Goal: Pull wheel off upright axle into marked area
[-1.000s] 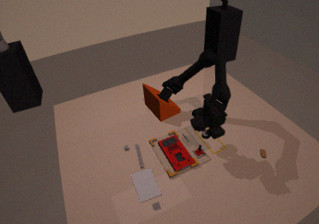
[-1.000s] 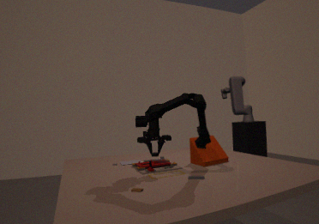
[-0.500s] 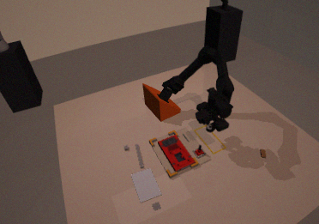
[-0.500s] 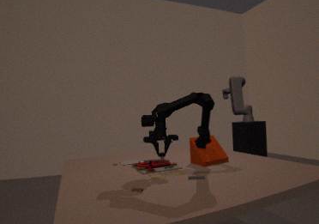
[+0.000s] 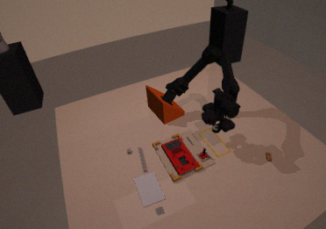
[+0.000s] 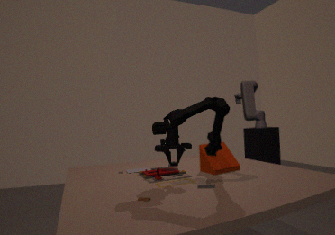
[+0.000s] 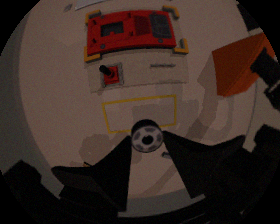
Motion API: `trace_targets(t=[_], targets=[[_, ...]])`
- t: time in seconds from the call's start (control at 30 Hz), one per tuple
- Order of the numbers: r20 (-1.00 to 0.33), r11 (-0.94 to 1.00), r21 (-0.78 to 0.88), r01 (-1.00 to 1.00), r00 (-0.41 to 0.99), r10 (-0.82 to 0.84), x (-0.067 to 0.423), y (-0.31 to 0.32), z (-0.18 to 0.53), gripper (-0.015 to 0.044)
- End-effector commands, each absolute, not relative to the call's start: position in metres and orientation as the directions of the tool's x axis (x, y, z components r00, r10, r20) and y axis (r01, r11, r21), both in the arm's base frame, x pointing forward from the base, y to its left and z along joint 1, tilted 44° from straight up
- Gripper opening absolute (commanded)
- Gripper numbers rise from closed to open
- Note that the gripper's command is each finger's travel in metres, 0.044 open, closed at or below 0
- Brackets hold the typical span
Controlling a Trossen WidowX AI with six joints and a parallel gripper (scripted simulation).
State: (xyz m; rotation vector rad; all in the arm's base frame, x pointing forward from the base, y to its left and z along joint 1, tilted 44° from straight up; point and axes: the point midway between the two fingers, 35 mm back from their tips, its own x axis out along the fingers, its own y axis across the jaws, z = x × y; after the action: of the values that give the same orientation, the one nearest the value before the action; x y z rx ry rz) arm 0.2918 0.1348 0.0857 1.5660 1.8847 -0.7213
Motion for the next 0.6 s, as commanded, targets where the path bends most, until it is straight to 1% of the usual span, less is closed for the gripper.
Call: trace_targets(t=[0.0,0.17,0.57], targets=[[-0.722,0.164,-0.047,0.985,-0.147,0.676,0.289,0.142,0.079,0.0000],[-0.723,0.164,-0.047,0.985,-0.146,0.675,0.289,0.151,0.069,0.0000],[-0.720,0.164,-0.047,0.985,-0.147,0.678,0.277,0.198,0.021,0.0000]])
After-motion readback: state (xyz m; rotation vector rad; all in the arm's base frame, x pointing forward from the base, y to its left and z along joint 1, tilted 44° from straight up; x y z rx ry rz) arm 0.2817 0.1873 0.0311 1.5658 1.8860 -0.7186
